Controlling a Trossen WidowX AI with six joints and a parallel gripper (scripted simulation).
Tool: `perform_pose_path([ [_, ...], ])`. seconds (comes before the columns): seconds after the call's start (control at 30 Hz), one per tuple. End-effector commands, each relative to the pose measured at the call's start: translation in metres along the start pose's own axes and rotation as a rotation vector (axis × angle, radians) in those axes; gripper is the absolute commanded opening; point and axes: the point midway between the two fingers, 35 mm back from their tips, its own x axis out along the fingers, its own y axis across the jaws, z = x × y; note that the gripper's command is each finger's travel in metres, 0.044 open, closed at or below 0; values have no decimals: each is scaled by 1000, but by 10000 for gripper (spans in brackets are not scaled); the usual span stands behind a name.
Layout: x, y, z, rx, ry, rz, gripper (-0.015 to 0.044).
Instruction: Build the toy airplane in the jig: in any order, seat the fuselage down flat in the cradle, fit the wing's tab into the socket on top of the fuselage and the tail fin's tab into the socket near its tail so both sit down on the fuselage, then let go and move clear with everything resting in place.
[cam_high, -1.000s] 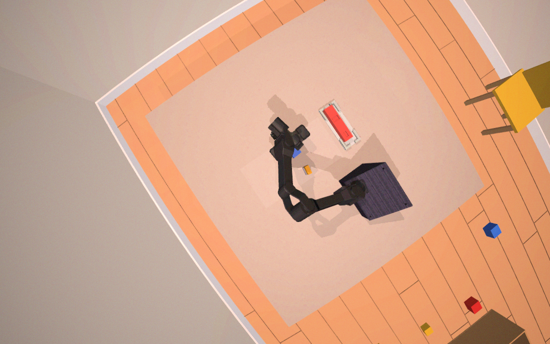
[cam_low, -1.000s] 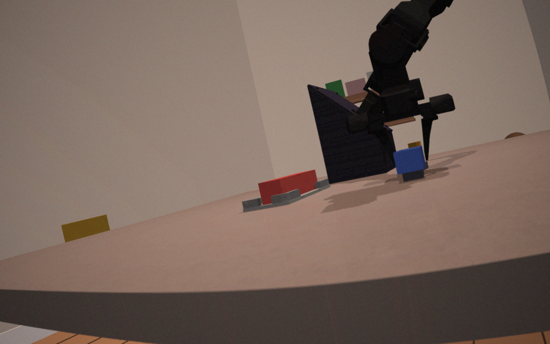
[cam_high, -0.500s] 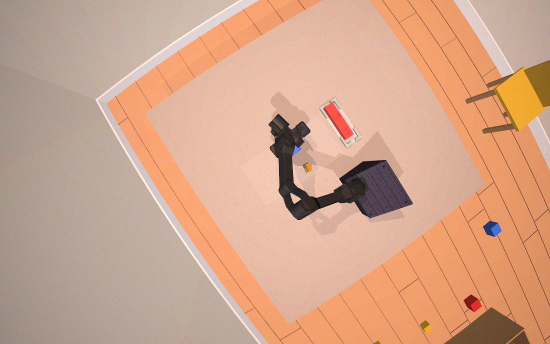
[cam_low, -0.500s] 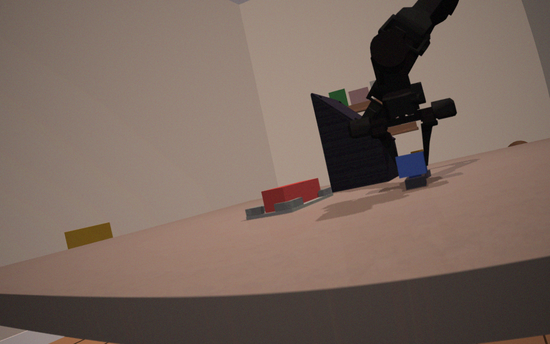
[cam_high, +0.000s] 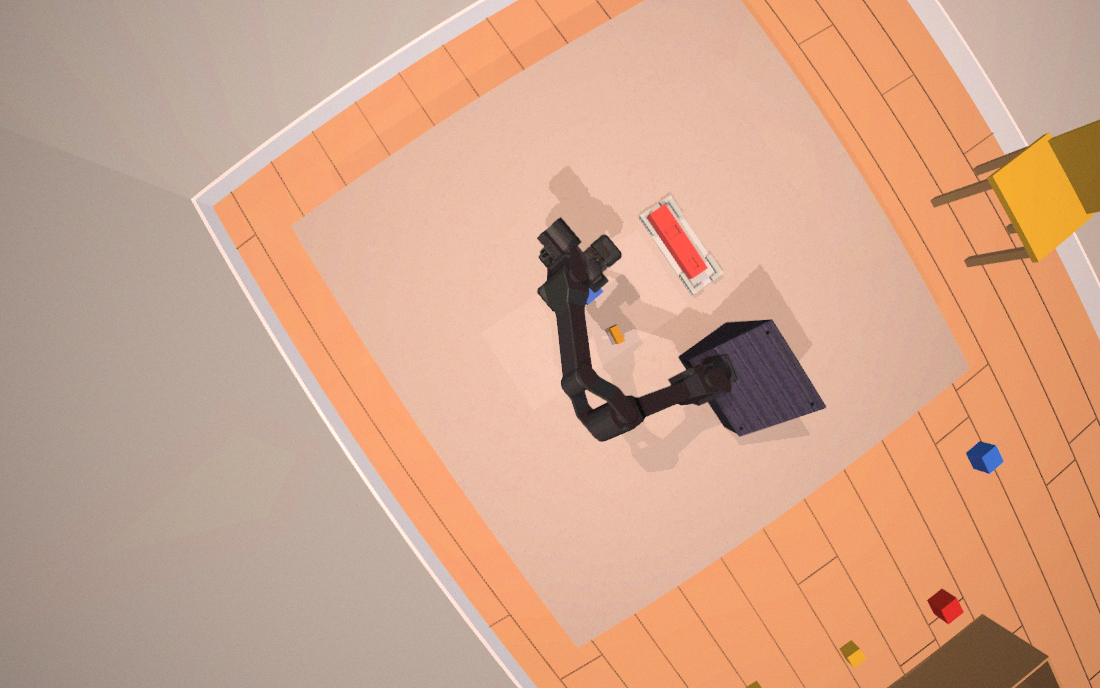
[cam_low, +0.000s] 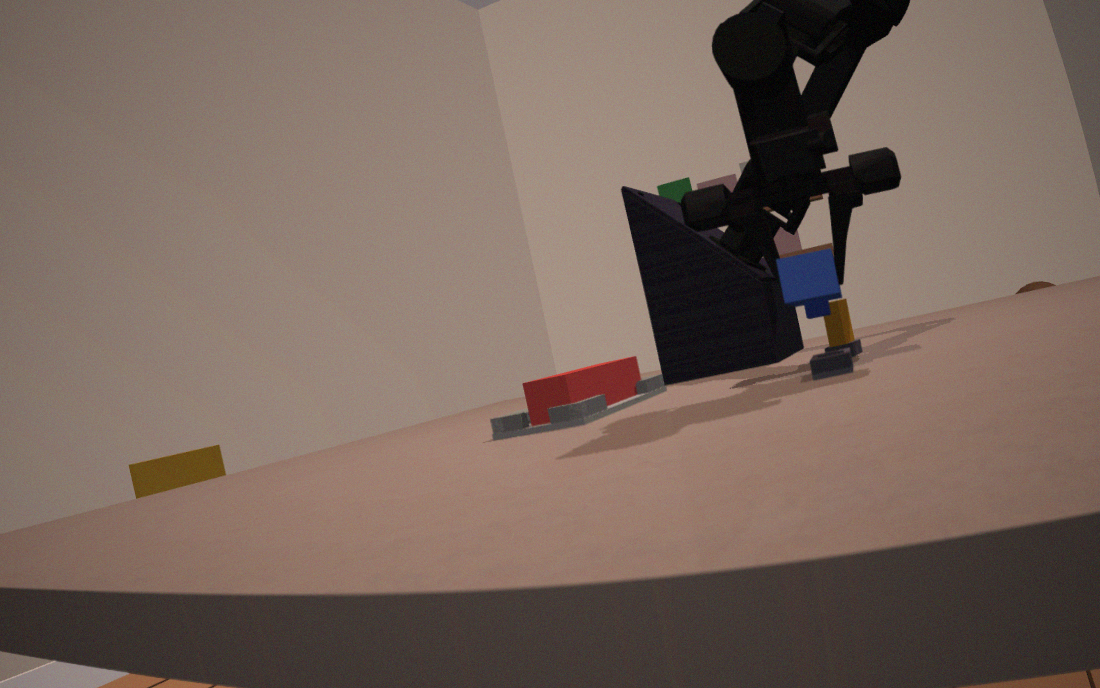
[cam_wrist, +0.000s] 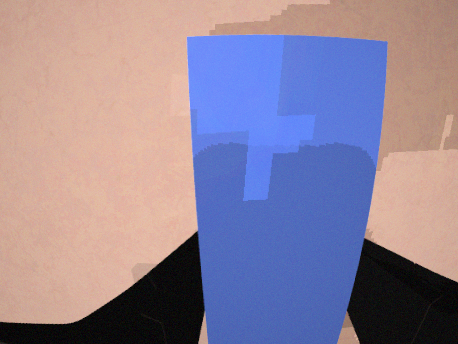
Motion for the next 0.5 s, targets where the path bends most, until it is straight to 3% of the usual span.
perform_pose_path([
  [0.0, -12, -1, 0, 0, 6, -7, 0],
  [0.47, -55, -2, -4, 16, 32, -3, 0],
])
